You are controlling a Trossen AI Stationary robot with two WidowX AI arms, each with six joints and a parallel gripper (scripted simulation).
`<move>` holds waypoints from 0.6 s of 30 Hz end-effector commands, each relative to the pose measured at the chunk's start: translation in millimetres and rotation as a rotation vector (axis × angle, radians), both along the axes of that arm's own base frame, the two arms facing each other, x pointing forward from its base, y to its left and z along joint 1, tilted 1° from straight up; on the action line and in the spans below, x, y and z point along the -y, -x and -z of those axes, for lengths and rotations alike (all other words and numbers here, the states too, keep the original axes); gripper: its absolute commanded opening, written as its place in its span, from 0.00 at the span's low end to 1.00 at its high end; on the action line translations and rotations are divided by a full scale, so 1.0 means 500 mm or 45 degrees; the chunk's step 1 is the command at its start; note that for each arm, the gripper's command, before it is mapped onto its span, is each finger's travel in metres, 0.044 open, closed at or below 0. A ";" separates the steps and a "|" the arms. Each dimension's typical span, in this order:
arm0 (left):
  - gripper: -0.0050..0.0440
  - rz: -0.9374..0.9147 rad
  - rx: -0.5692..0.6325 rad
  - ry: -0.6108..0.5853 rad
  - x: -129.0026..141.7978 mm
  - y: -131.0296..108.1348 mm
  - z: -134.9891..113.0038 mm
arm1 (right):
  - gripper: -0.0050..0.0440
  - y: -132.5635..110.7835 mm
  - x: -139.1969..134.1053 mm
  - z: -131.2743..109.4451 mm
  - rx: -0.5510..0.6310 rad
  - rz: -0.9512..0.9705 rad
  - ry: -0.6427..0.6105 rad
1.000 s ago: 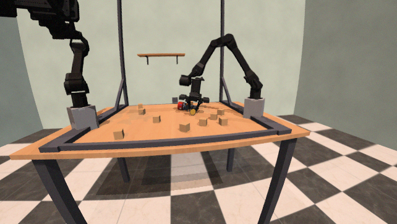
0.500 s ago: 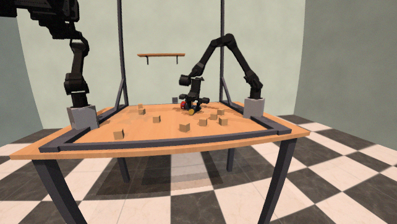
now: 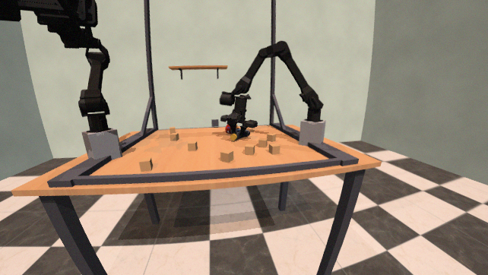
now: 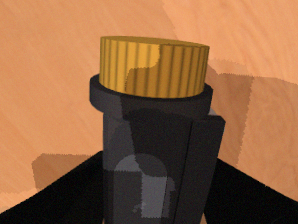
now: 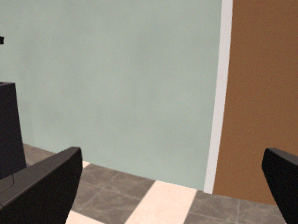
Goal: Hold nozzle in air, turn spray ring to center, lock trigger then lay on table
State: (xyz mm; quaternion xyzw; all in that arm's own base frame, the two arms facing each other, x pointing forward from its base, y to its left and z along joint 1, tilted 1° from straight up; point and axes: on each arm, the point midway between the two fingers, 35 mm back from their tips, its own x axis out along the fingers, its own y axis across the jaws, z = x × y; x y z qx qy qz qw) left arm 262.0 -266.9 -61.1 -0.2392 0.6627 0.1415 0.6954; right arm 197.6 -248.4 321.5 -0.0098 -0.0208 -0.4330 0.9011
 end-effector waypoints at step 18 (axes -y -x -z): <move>0.45 0.414 0.030 0.026 0.013 -0.013 -0.019 | 0.93 0.000 -0.002 -0.014 0.014 -0.004 0.018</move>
